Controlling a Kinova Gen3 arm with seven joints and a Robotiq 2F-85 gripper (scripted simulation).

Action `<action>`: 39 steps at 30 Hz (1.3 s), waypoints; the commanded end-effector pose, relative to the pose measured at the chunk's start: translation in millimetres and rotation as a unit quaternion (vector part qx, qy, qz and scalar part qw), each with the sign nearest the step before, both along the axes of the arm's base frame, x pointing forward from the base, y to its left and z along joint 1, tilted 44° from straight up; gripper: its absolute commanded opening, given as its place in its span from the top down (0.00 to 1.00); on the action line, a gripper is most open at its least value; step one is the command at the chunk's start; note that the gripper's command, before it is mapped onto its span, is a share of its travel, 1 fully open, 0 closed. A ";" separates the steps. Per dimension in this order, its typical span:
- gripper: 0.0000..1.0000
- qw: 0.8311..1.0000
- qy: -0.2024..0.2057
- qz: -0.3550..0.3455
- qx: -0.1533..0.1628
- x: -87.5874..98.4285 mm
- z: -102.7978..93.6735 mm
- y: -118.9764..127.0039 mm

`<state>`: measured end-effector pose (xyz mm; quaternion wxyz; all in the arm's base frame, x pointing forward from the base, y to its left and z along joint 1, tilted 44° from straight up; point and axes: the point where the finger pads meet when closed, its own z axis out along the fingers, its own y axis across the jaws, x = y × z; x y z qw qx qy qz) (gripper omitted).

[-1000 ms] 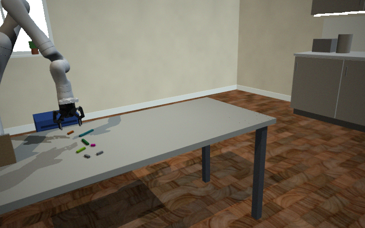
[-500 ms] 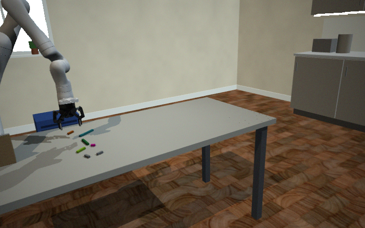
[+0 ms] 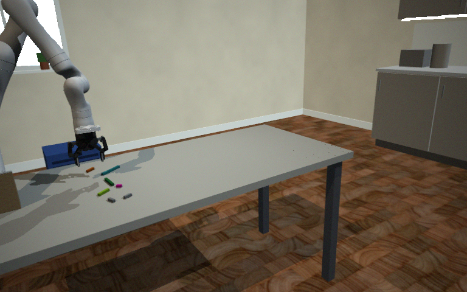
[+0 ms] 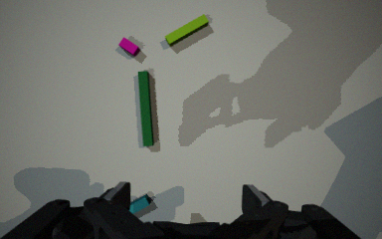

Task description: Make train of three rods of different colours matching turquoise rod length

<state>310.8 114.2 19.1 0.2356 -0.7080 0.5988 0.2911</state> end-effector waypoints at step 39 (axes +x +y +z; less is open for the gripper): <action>0.00 0.953 0.219 -0.204 -0.039 19.4 -21.8 -15.9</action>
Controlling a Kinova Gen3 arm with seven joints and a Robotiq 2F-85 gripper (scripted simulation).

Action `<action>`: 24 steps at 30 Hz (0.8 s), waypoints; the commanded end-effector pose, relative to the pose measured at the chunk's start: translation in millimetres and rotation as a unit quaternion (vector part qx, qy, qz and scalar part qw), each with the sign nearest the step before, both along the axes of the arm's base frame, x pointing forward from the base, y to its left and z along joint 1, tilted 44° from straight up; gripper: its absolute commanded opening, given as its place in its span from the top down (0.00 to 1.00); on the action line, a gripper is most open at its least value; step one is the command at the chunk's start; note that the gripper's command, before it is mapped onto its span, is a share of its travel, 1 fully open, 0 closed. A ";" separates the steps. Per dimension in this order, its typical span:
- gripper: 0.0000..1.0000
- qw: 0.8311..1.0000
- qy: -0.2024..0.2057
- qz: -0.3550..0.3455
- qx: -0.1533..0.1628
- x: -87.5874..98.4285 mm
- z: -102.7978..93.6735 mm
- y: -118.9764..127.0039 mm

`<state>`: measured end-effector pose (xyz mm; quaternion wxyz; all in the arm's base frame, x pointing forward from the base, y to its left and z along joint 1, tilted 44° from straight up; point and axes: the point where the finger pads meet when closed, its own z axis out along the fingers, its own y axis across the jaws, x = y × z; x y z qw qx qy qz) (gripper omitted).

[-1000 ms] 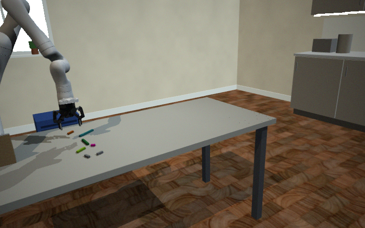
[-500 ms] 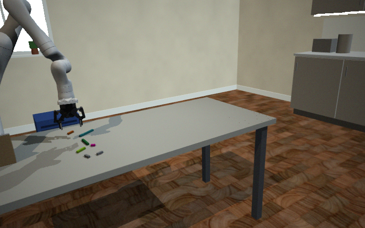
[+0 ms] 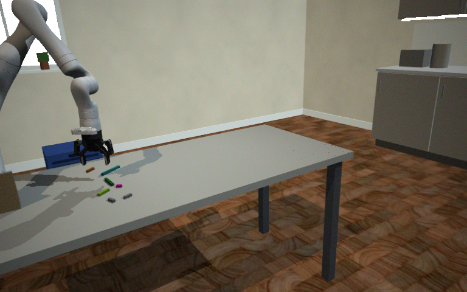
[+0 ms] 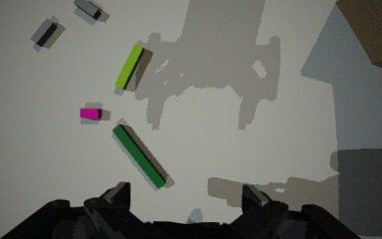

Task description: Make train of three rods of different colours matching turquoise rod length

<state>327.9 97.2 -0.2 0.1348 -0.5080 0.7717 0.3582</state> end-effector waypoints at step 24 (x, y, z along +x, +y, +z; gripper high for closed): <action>0.00 0.846 0.368 -0.378 -0.083 45.9 -49.8 -46.8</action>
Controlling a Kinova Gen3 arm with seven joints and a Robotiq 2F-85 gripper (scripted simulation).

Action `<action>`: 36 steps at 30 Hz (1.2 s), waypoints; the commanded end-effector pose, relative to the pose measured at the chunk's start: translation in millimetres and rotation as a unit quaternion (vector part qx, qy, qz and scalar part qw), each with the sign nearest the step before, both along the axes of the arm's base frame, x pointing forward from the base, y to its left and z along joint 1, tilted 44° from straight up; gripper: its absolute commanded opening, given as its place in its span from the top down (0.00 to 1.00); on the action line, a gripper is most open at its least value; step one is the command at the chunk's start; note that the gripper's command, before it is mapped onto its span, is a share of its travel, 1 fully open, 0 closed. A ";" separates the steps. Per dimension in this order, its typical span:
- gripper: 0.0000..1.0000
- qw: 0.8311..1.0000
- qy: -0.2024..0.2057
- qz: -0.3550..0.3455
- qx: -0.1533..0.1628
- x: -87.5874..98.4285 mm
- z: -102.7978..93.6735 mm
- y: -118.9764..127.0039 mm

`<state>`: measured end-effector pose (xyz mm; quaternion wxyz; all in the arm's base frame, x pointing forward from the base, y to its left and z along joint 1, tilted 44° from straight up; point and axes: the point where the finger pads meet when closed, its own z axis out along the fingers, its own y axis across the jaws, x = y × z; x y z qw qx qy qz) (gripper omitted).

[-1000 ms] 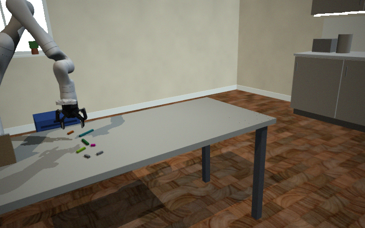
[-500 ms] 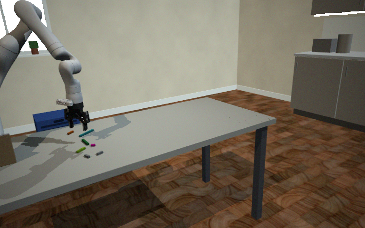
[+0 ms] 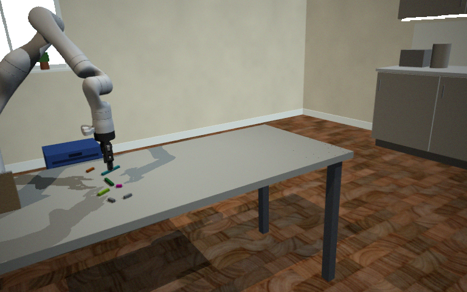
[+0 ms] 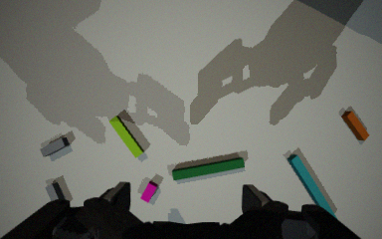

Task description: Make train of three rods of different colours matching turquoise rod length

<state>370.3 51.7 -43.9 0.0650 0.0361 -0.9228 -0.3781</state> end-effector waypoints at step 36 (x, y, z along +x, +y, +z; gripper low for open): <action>0.76 0.971 0.155 -0.175 -0.042 22.9 -26.8 -29.8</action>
